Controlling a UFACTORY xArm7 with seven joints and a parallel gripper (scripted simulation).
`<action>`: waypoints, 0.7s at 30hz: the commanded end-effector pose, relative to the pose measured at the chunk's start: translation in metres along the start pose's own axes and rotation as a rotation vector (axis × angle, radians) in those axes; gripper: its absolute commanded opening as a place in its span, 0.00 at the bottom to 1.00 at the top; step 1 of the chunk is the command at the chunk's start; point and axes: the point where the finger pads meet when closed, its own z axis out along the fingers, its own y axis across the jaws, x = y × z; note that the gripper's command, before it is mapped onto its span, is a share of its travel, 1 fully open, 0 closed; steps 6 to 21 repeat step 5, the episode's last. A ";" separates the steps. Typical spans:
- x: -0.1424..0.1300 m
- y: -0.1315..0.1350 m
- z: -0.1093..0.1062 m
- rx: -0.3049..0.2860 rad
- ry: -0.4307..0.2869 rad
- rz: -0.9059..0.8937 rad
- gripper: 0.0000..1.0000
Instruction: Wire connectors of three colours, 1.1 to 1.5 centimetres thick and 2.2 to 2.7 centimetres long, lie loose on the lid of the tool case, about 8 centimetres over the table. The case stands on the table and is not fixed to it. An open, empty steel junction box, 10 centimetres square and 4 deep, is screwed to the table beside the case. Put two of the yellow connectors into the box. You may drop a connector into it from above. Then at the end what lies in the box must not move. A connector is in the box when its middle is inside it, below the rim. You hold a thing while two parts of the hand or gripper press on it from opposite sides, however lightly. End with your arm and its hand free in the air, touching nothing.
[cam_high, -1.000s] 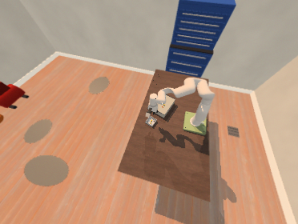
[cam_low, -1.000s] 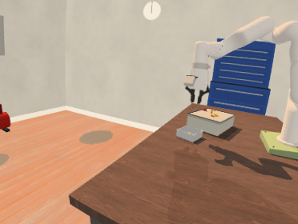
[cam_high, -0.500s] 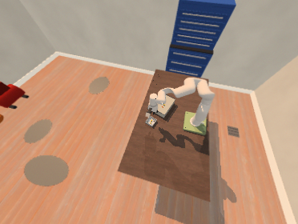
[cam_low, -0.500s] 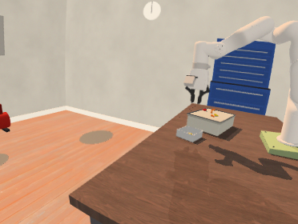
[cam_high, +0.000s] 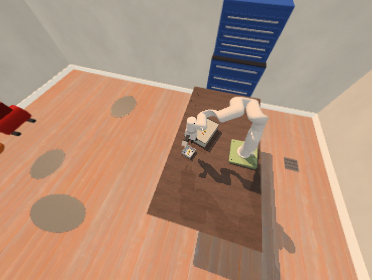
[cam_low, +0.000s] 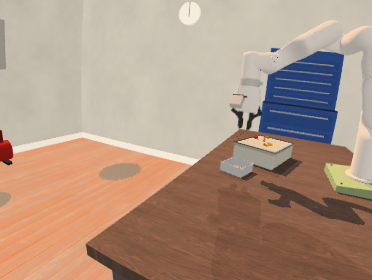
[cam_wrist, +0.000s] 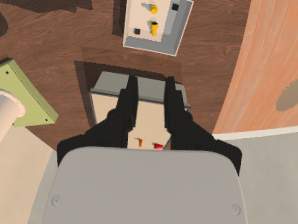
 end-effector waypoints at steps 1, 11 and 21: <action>0.000 0.001 -0.002 -0.005 0.001 0.000 0.29; 0.000 0.001 -0.002 -0.005 0.001 0.000 0.29; 0.000 0.001 -0.002 -0.005 0.001 0.000 0.29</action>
